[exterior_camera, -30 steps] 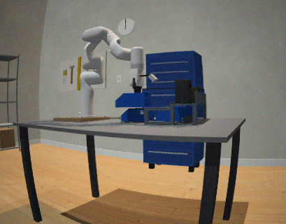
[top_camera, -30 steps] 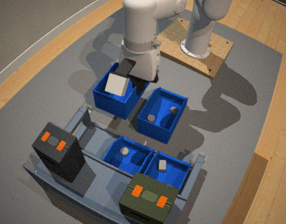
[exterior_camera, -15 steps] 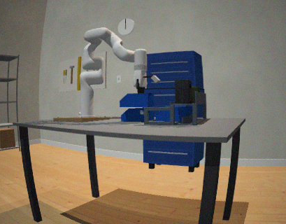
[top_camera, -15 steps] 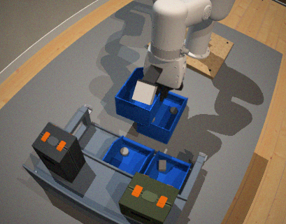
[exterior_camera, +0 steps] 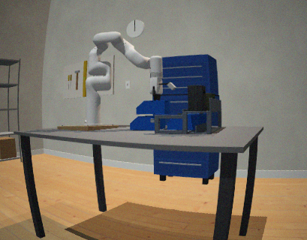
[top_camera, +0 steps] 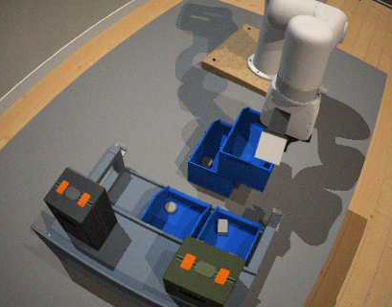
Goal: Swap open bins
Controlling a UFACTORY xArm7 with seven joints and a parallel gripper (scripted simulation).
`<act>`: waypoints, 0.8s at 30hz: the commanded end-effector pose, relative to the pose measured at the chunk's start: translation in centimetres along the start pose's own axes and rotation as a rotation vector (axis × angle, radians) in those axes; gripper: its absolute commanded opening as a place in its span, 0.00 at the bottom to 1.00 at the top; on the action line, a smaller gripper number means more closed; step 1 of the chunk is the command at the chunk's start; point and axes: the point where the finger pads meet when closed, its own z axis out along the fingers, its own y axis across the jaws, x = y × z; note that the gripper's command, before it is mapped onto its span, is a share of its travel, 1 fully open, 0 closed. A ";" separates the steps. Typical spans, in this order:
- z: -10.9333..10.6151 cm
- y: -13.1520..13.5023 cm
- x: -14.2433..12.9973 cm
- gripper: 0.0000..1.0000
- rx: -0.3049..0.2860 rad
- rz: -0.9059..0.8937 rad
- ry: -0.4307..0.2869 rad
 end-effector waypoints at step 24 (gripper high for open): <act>-0.1 -6.9 -0.5 0.00 -0.009 0.008 -0.002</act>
